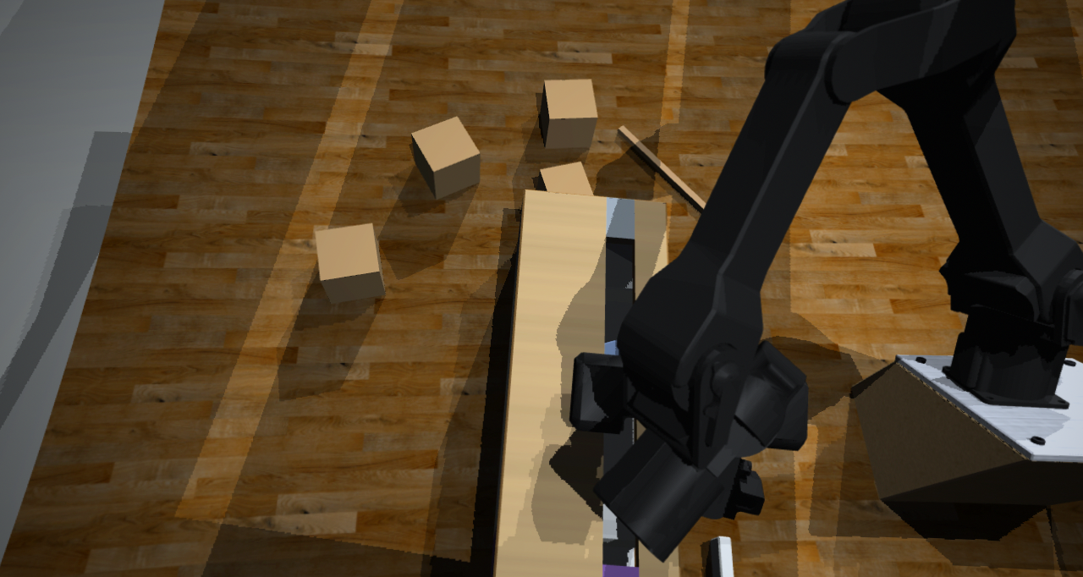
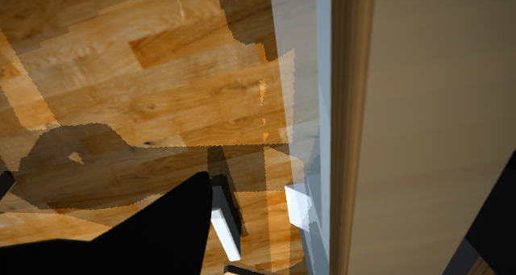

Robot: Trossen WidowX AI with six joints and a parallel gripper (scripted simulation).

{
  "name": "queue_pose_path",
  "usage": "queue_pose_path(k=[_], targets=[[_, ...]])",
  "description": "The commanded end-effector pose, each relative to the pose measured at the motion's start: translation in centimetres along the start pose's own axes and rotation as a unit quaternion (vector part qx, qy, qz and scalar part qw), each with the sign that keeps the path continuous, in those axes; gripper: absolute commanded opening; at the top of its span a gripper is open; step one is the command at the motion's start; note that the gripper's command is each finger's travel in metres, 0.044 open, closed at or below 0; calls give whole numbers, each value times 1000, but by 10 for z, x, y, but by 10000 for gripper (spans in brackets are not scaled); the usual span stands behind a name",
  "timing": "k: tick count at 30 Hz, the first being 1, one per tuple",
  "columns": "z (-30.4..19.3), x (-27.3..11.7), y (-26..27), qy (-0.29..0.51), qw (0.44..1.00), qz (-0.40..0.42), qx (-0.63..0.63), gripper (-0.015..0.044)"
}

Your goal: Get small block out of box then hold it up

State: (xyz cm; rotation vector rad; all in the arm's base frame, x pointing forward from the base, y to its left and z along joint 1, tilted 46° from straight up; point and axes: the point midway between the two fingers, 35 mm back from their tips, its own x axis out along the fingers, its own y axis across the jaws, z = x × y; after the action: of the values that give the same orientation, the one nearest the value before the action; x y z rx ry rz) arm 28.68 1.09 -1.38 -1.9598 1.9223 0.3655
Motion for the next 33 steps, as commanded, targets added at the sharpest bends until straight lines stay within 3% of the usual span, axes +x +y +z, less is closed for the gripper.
queue_pose_path(k=[1, 33], targets=[[5, -1, 0, 0, 1000, 1, 1, 400], [-20, 8, 0, 1, 1000, 1, 0, 400]])
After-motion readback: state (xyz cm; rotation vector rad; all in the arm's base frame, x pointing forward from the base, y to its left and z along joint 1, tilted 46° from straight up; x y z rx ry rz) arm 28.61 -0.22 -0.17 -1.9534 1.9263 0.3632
